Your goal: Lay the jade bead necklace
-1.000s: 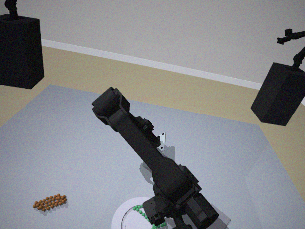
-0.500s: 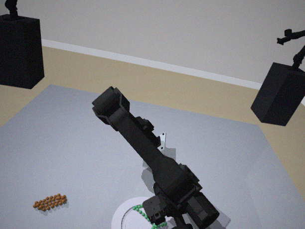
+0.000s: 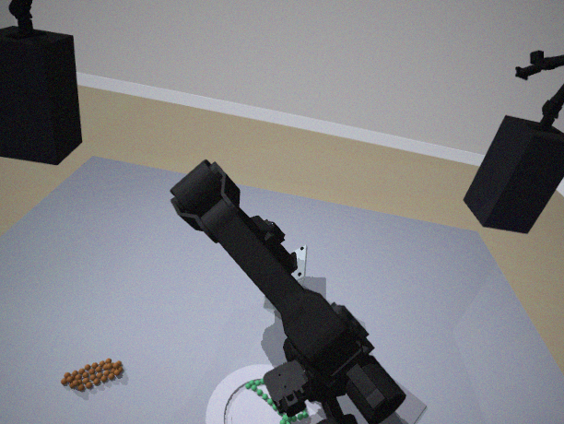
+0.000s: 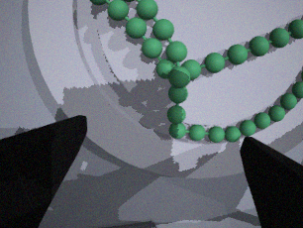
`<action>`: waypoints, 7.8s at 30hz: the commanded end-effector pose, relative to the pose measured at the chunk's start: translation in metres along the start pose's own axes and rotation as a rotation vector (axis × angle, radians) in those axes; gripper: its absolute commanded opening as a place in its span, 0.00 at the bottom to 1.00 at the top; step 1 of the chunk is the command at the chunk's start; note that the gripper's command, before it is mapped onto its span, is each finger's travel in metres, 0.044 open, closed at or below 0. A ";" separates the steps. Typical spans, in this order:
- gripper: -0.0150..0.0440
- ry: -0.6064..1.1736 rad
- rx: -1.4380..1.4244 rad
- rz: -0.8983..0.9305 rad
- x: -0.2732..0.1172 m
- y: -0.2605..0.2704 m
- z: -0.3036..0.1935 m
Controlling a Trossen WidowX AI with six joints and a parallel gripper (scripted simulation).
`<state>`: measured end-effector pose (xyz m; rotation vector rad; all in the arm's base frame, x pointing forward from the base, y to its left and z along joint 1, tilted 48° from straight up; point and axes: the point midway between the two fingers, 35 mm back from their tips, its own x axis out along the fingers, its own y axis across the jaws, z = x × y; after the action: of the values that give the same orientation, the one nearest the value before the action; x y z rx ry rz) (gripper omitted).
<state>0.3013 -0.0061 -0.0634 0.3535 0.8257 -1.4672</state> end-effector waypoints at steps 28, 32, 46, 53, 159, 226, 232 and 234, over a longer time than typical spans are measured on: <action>1.00 0.002 0.004 0.001 -0.001 0.000 0.000; 1.00 0.002 0.004 0.001 -0.001 0.000 0.000; 1.00 0.002 0.004 0.001 -0.001 0.000 0.000; 1.00 0.002 0.004 0.001 -0.001 0.000 0.000; 0.46 0.002 -0.152 0.002 0.002 -0.004 0.011; 0.25 0.002 -0.152 0.002 0.000 0.005 0.001; 0.25 0.002 -0.152 0.002 0.003 0.005 0.001; 0.25 0.002 -0.152 0.002 0.006 0.005 0.001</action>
<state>0.3067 -0.0081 -0.0655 0.2435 0.9296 -1.3935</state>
